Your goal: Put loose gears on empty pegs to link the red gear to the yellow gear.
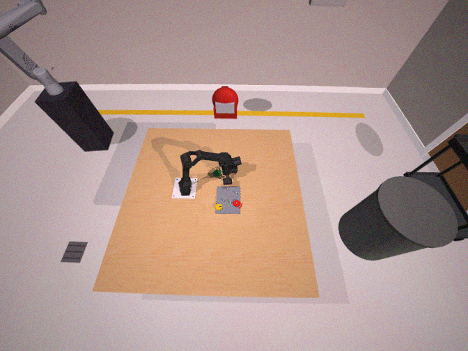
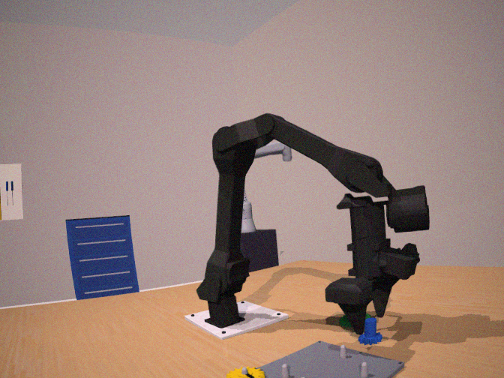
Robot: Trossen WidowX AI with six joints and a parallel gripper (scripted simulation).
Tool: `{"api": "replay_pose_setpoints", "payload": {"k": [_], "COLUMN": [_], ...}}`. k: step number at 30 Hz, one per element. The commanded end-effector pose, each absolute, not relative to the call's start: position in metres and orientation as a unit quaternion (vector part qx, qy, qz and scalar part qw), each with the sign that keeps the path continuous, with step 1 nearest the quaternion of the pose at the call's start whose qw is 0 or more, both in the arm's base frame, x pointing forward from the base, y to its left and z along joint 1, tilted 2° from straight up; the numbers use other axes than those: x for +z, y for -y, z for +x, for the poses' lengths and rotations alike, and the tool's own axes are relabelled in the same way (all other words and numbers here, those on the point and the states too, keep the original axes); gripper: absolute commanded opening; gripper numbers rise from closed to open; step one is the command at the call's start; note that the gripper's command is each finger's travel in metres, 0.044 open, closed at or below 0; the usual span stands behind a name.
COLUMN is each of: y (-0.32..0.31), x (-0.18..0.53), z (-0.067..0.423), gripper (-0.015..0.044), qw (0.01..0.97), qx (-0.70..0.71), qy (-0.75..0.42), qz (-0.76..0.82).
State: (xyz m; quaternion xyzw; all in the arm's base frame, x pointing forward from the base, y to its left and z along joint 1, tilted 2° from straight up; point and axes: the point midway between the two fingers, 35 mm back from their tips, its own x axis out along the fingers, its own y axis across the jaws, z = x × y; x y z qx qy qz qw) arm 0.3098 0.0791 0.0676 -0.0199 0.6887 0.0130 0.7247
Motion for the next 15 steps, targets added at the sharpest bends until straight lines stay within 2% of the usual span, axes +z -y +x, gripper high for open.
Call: {"api": "replay_pose_setpoints", "payload": {"k": [1,9,15], "y": [-0.0783,-0.0783,-0.0783], "x": [0.0662,0.0662,0.0662], "z": [0.31,0.31,0.31], "gripper": [0.0282,0.0073,0.0032], "qw": [0.724,0.724,0.724], "qx": [0.009,0.009,0.009], "qy": [-0.689,-0.689,-0.689], "qz": [-0.02,-0.02,-0.02]}}
